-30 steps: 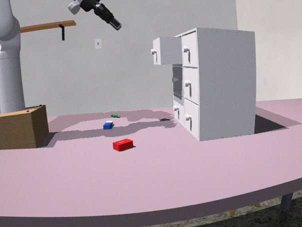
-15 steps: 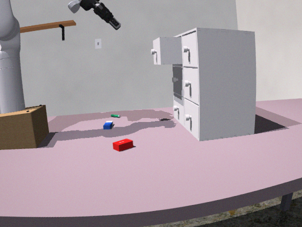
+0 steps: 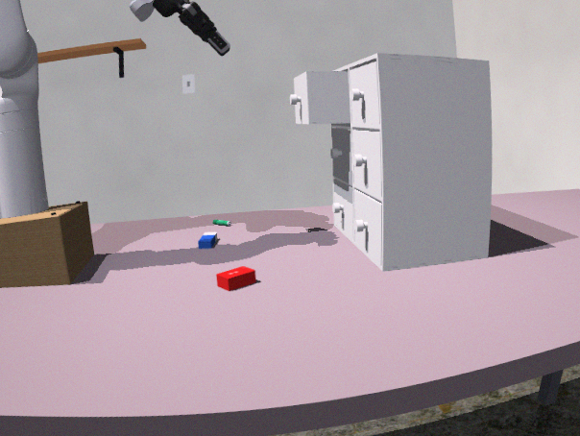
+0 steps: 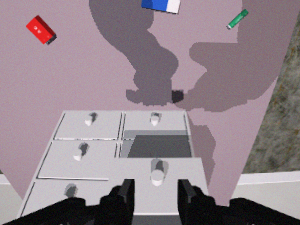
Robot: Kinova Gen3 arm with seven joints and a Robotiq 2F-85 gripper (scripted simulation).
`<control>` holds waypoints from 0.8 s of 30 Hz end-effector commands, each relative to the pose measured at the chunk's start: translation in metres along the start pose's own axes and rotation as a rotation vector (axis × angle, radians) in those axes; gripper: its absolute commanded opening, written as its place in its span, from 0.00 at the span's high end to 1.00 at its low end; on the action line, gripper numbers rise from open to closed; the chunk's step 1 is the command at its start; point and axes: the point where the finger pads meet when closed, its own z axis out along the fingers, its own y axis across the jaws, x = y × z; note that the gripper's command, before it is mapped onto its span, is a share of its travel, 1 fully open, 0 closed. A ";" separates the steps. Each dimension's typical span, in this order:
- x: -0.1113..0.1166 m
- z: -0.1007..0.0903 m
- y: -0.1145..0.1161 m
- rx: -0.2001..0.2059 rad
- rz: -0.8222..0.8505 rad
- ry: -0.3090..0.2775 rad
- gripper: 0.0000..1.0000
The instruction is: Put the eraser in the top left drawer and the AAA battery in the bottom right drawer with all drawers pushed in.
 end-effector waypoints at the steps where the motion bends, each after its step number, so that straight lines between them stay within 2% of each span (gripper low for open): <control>1: -0.002 -0.002 0.004 -0.009 -0.005 0.003 0.67; 8: -0.002 -0.005 0.005 -0.013 -0.006 0.021 0.67; 24: -0.002 -0.017 0.005 -0.009 -0.005 0.104 0.67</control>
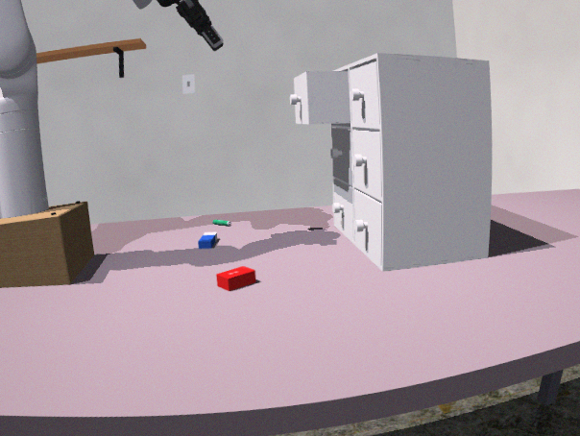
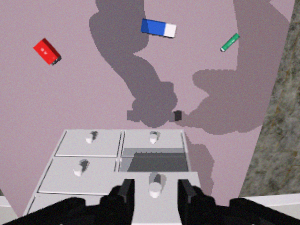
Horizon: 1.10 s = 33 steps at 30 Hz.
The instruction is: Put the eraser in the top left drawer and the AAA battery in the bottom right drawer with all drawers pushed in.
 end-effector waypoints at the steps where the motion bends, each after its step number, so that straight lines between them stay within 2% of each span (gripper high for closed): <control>1: -0.003 -0.003 0.003 -0.006 -0.004 0.004 0.67; 15: -0.001 -0.021 0.003 -0.002 -0.003 0.128 0.67; 17: -0.001 -0.021 0.003 -0.002 -0.003 0.128 0.67; 33: 0.000 -0.040 0.003 0.002 -0.002 0.255 0.67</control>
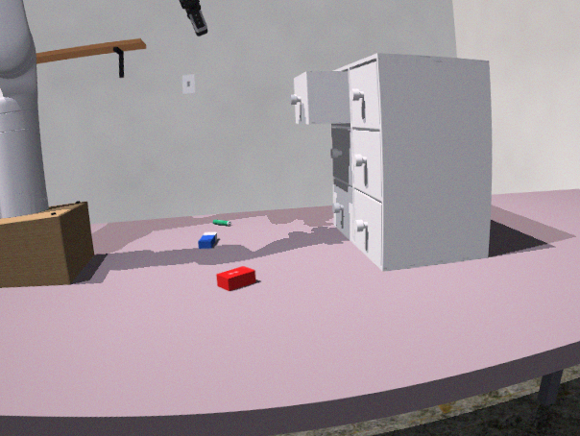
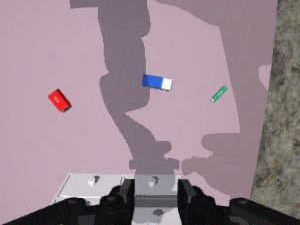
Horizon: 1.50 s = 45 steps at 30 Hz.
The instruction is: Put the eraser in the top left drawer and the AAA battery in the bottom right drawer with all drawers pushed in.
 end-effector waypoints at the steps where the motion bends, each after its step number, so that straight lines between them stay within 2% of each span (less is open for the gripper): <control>1: -0.003 -0.001 0.001 0.000 0.001 0.001 0.67; 16: 0.003 -0.016 0.001 0.004 0.002 0.114 0.67; 45: 0.010 -0.036 0.001 0.008 0.004 0.252 0.67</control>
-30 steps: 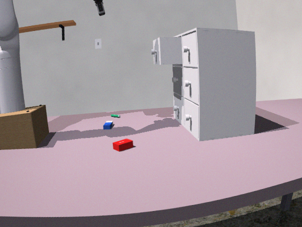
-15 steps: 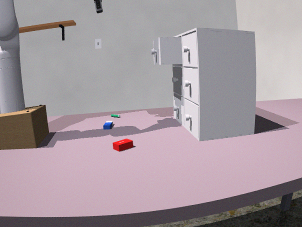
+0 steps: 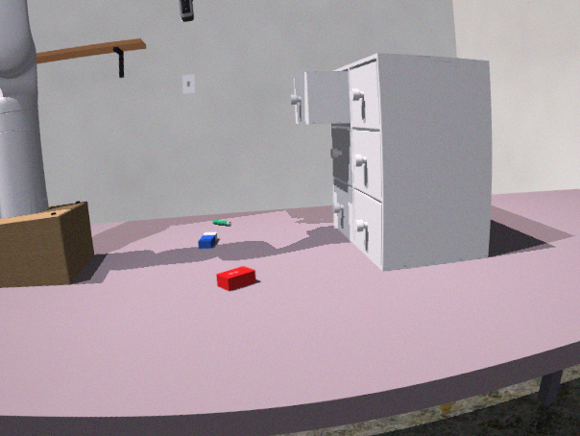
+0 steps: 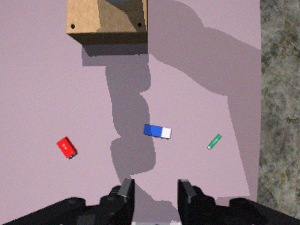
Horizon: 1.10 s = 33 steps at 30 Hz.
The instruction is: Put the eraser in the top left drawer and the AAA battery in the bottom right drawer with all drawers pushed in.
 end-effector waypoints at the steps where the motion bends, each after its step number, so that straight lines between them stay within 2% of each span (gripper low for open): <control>1: -0.001 -0.001 0.000 0.001 0.001 0.008 0.67; 33: 0.005 -0.009 0.000 0.003 0.002 0.076 0.67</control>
